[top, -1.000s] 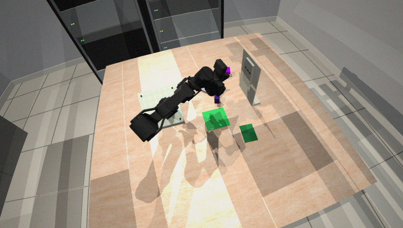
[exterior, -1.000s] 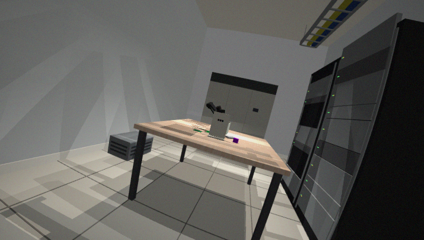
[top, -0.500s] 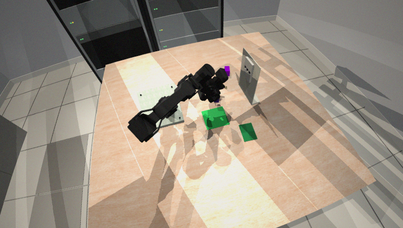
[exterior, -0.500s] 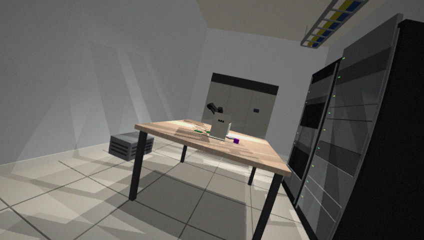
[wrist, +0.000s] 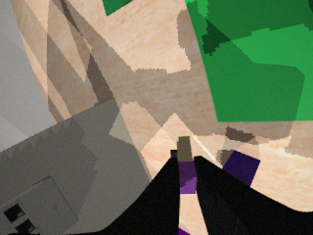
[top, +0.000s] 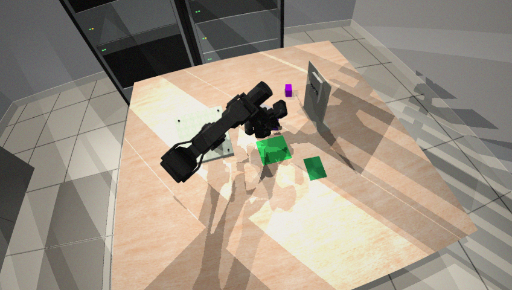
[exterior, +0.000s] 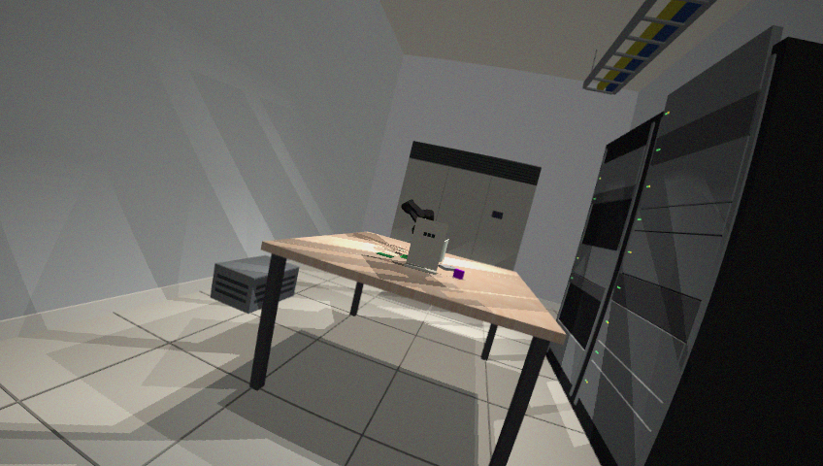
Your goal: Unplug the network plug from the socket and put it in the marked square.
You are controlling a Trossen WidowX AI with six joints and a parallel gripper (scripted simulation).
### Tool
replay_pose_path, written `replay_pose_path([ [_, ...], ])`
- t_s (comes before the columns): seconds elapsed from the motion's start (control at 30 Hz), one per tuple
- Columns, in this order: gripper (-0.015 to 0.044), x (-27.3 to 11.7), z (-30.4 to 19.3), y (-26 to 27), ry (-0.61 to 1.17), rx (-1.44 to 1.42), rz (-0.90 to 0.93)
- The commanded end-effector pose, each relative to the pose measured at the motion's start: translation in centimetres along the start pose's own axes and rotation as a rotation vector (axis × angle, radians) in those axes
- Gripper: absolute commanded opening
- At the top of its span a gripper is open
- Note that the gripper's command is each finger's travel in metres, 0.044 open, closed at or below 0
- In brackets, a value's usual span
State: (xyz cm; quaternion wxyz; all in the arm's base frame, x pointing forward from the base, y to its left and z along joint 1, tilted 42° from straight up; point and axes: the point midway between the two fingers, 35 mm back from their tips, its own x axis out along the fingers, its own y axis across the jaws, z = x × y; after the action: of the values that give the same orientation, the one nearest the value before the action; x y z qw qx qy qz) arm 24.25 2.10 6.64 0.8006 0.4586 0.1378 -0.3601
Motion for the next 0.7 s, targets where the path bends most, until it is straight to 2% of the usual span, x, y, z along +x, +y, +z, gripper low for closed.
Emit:
replay_pose_path([
  [0.0, 0.0000, -0.4, 1.5, -0.4, -0.075, 0.034, -0.026],
  [0.3, 0.0000, -1.3, 4.3, -1.6, -0.220, 0.063, -0.066],
  [0.67, 0.0000, -0.8, 4.3, -1.9, -0.221, 0.065, -0.071],
])
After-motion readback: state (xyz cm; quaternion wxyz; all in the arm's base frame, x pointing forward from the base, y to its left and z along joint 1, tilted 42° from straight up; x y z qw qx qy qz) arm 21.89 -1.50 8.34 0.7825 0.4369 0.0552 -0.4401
